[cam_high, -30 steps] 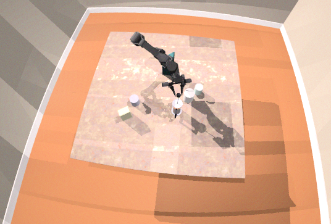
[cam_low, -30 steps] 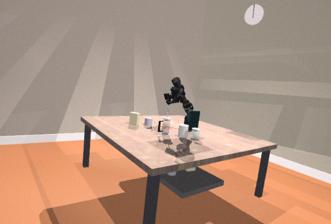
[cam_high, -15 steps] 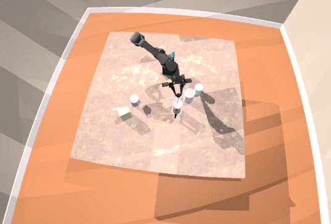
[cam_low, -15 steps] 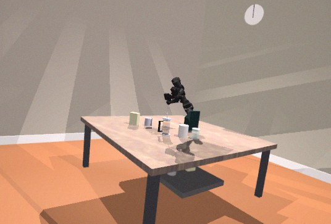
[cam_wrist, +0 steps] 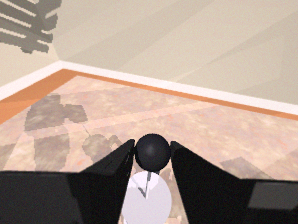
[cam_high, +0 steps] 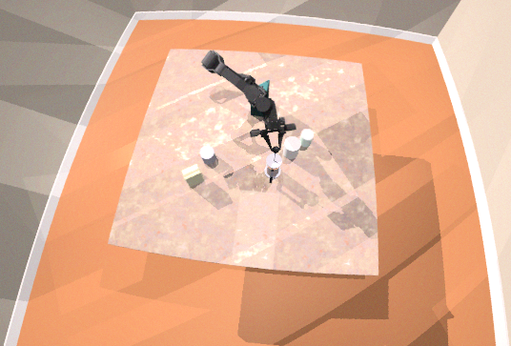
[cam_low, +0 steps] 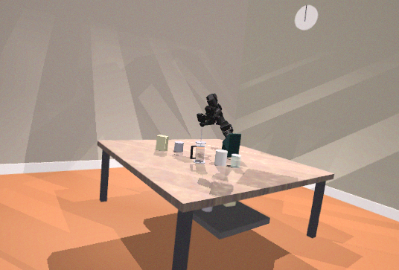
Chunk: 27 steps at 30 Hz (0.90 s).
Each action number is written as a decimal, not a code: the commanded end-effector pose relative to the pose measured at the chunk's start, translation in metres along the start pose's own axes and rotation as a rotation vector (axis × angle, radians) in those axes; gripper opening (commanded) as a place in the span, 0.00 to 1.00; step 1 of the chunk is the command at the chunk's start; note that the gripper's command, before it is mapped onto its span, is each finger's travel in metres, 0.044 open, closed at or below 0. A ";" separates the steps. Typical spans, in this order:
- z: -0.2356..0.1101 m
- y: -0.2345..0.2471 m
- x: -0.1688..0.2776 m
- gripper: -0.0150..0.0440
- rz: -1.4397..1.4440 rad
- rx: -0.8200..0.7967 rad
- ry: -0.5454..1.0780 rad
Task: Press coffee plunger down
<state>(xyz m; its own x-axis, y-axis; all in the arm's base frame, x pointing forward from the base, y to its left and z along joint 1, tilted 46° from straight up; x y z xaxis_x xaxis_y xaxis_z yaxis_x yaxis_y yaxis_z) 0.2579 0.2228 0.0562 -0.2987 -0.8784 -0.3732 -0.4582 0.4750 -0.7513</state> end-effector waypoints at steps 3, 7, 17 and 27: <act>0.011 0.005 0.019 0.46 -0.017 -0.011 0.037; 0.015 0.007 0.024 0.46 -0.018 -0.011 0.037; 0.025 0.009 0.037 0.46 -0.018 -0.010 0.037; 0.034 0.012 0.051 0.46 -0.019 -0.009 0.037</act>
<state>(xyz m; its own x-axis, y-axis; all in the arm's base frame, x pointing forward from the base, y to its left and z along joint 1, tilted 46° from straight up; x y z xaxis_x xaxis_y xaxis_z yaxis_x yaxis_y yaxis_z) 0.2678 0.1988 0.0268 -0.2801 -0.8751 -0.3946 -0.4525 0.4829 -0.7497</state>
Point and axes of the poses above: the point midway between the two fingers, 35 mm back from their tips, its own z axis out along the fingers, its own y axis across the jaws, x = y × z, the point moved 10 cm from there along -z, back along the fingers, and after that the axes turned 12 degrees about -z, right-handed, at the moved point
